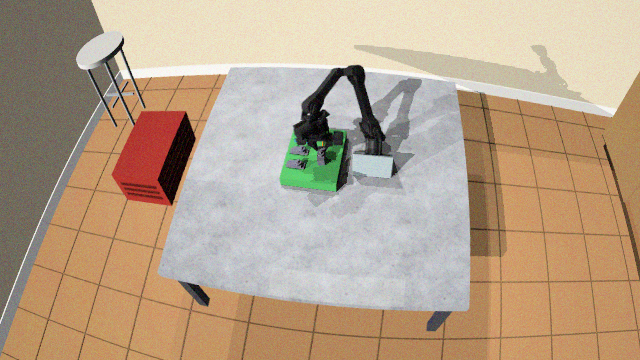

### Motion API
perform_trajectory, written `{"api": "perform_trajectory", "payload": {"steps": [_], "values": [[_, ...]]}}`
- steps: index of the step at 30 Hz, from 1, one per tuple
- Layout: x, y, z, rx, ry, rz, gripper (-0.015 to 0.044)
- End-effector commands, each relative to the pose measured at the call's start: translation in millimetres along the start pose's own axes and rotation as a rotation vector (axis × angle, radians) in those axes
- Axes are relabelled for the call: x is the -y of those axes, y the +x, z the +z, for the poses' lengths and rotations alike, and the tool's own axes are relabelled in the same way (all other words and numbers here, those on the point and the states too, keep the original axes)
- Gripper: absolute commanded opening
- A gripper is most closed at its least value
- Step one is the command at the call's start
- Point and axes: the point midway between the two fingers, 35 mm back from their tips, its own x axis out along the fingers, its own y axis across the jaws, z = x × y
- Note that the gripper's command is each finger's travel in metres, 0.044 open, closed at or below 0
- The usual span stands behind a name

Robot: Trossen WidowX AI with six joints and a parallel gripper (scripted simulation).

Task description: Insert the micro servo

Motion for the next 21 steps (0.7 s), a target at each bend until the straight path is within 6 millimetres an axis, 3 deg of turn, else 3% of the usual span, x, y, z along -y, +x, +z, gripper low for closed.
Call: {"api": "perform_trajectory", "payload": {"steps": [1,11,21], "values": [[0,-18,0,-0.012,0.006,0.012,0.0000],[4,-22,5,-0.011,0.006,0.011,0.0000],[-7,-22,12,-0.011,0.006,0.012,0.0000]]}}
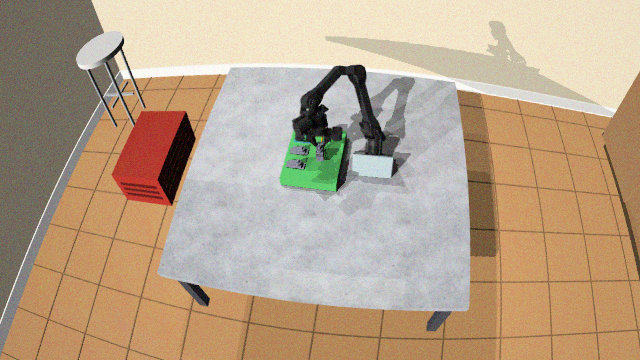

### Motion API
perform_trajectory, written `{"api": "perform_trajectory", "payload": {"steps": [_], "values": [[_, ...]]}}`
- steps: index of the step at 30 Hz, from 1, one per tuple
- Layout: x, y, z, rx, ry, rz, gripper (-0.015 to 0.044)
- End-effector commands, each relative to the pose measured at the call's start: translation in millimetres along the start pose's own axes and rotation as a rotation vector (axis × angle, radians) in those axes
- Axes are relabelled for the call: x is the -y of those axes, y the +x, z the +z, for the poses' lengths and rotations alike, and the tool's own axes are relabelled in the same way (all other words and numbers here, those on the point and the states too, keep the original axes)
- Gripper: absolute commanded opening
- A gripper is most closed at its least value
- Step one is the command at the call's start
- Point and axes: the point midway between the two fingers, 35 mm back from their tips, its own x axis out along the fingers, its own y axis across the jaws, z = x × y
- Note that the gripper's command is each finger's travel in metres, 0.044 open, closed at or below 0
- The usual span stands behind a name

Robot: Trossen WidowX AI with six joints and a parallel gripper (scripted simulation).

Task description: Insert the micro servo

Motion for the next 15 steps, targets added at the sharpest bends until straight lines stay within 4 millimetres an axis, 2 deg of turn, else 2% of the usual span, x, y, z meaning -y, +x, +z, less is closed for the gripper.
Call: {"api": "perform_trajectory", "payload": {"steps": [1,15], "values": [[-3,-3,7,-0.002,0.000,0.012,0.0000],[5,-3,78,0.001,-0.001,0.011,0.0000]]}}
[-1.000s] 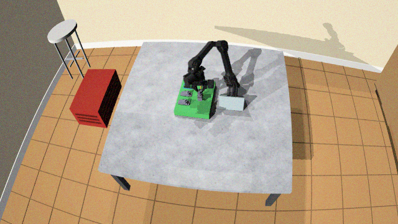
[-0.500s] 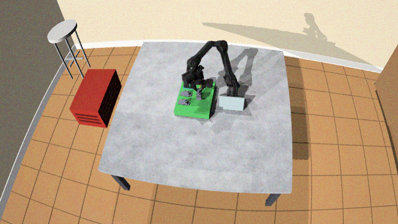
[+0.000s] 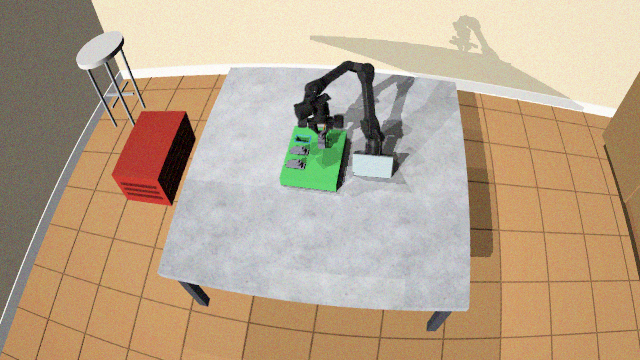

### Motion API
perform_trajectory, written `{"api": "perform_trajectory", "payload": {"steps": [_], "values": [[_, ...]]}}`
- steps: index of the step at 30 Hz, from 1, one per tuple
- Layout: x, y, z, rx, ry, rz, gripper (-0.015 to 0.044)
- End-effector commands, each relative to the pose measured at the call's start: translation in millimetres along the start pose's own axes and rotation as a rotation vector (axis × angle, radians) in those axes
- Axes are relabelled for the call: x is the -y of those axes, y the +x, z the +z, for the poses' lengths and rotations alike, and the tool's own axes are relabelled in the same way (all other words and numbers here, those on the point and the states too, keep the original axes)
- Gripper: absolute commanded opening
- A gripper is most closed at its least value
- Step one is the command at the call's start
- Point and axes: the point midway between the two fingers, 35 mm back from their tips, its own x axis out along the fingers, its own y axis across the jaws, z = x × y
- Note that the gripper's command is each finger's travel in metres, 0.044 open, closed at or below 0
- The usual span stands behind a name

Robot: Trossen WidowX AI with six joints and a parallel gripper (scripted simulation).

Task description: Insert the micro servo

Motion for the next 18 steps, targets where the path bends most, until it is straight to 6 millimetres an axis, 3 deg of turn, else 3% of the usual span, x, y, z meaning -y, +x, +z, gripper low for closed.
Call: {"api": "perform_trajectory", "payload": {"steps": [1,8,18], "values": [[2.3,-1.1,17.4,0.004,-0.005,0.006,0.0000],[3.3,-1.1,24.7,0.004,-0.061,0.006,0.0000],[3.3,-1.1,24.7,0.005,-0.401,0.005,0.0000]]}}
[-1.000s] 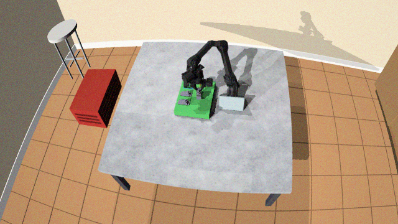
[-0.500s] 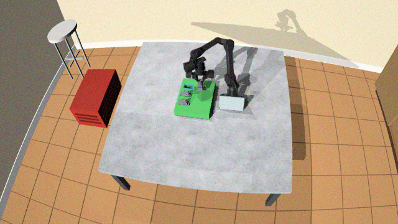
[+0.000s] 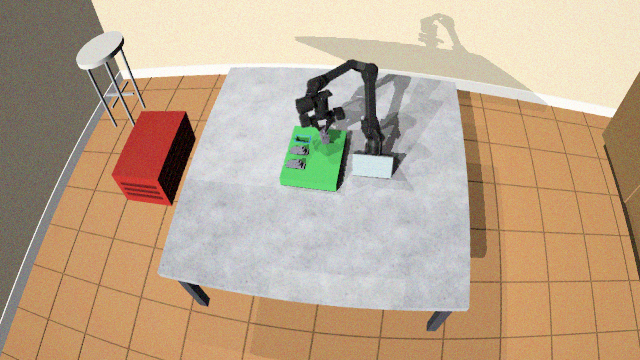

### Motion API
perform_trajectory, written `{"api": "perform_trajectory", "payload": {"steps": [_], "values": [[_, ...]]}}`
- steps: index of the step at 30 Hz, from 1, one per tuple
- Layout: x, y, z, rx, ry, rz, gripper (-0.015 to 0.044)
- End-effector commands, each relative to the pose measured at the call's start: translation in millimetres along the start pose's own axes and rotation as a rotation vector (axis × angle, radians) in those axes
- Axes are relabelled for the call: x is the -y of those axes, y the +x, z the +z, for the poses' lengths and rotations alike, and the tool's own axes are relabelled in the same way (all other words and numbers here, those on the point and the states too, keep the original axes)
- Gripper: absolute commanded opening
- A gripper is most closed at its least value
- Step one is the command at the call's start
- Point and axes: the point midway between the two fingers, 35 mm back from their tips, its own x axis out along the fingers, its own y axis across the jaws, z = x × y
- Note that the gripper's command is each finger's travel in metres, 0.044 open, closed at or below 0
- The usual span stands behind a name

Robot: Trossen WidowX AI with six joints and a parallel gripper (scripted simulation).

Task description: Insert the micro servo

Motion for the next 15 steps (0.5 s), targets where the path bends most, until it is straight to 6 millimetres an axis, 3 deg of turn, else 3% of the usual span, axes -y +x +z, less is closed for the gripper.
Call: {"api": "perform_trajectory", "payload": {"steps": [1,15], "values": [[0.3,-0.5,0.5,0.005,-0.117,0.001,0.0000],[0.3,-0.5,0.5,0.005,-0.605,0.000,0.0000]]}}
